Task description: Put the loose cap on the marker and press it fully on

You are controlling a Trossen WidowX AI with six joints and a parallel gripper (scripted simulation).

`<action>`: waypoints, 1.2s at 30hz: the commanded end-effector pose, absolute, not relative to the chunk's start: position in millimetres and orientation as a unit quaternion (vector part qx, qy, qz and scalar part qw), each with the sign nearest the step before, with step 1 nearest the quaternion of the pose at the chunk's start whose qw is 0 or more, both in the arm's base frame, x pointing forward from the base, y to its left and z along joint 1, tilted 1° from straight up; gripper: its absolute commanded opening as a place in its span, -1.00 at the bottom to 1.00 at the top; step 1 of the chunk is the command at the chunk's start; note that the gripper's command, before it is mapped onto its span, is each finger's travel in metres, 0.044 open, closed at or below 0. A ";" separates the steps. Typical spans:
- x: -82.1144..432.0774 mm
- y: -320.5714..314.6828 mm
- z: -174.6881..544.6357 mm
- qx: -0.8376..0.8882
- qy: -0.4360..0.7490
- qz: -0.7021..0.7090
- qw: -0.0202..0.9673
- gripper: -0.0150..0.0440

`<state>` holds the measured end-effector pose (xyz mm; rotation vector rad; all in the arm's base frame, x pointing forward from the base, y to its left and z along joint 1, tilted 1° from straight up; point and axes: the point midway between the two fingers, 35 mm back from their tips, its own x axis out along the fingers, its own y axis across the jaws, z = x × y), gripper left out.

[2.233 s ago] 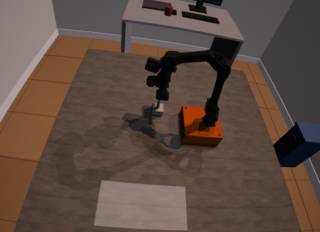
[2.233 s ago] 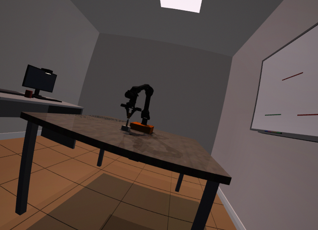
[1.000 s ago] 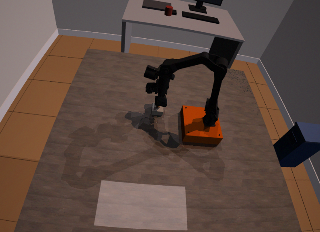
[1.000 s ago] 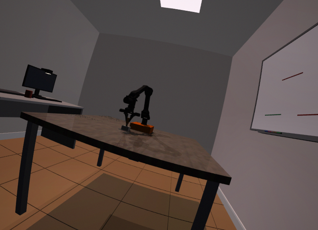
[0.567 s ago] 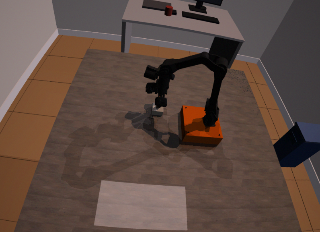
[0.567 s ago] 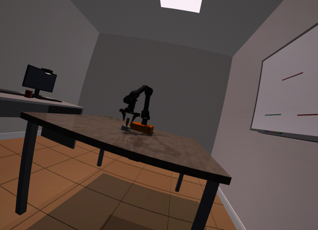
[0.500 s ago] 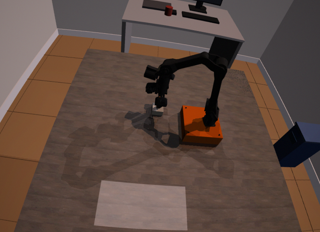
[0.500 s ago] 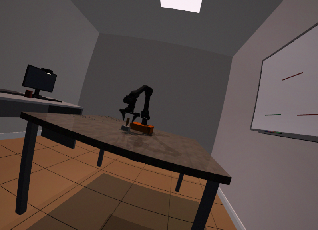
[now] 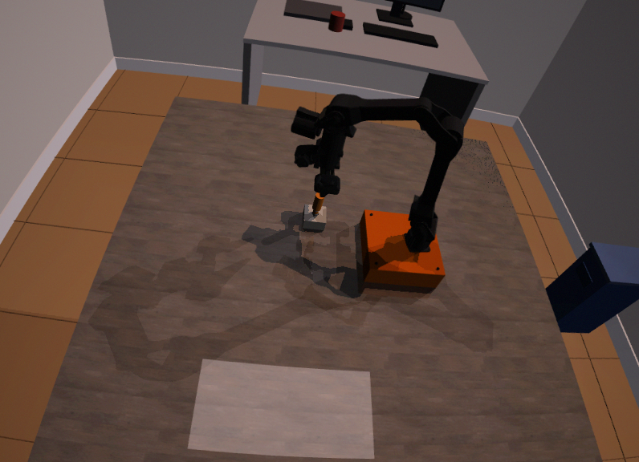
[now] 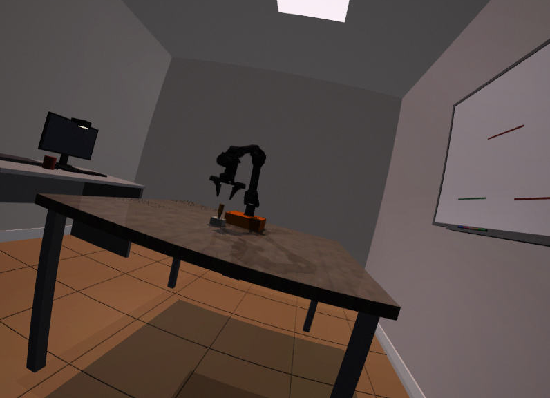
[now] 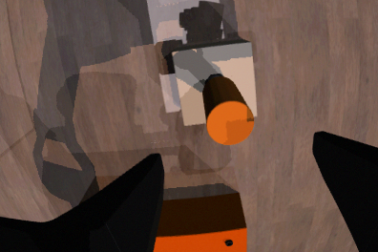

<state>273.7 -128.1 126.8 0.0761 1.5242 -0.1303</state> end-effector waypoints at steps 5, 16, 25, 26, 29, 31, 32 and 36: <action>273.5 -127.8 124.9 0.033 0.690 -0.056 0.721 0.02; 273.5 -127.8 124.9 0.033 0.690 -0.056 0.721 -0.49; 273.8 -128.0 119.0 0.033 0.690 -0.056 0.721 -0.49; 273.9 -128.1 117.5 0.033 0.690 -0.056 0.721 -0.49; 274.0 -128.2 113.0 0.033 0.690 -0.056 0.721 -0.49; 274.2 -128.3 110.2 0.033 0.690 -0.056 0.721 -0.49; 274.2 -128.3 108.7 0.033 0.690 -0.056 0.721 -0.49; 274.4 -128.5 102.9 0.033 0.690 -0.056 0.721 -0.49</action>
